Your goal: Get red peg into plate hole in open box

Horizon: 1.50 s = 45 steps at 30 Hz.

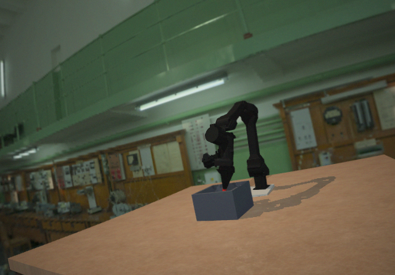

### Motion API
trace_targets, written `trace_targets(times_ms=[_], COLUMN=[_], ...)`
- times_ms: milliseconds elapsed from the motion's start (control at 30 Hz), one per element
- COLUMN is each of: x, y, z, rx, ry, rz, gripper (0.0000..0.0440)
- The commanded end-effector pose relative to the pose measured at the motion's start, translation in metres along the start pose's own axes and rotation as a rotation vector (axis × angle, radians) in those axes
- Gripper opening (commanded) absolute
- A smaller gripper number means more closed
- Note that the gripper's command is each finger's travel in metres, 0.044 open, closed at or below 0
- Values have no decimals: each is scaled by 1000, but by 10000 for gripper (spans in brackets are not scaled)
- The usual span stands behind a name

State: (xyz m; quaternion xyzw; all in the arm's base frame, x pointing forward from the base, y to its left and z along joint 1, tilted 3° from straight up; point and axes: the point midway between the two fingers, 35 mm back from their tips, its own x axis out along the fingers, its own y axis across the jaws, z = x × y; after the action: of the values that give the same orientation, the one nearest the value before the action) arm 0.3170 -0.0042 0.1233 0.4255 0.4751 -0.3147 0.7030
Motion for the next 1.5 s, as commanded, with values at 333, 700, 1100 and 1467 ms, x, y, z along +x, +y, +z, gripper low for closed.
trace_targets(times_ms=[333, 700, 1100, 1467], x=[24, 20, 22, 25], y=[-1, 15, 19, 12], z=[8, 30, 55, 78], rx=[-60, -97, -112, -101], ry=[23, 20, 24, 28], rz=[-80, -84, -117, -156], gripper=[156, 153, 154, 160])
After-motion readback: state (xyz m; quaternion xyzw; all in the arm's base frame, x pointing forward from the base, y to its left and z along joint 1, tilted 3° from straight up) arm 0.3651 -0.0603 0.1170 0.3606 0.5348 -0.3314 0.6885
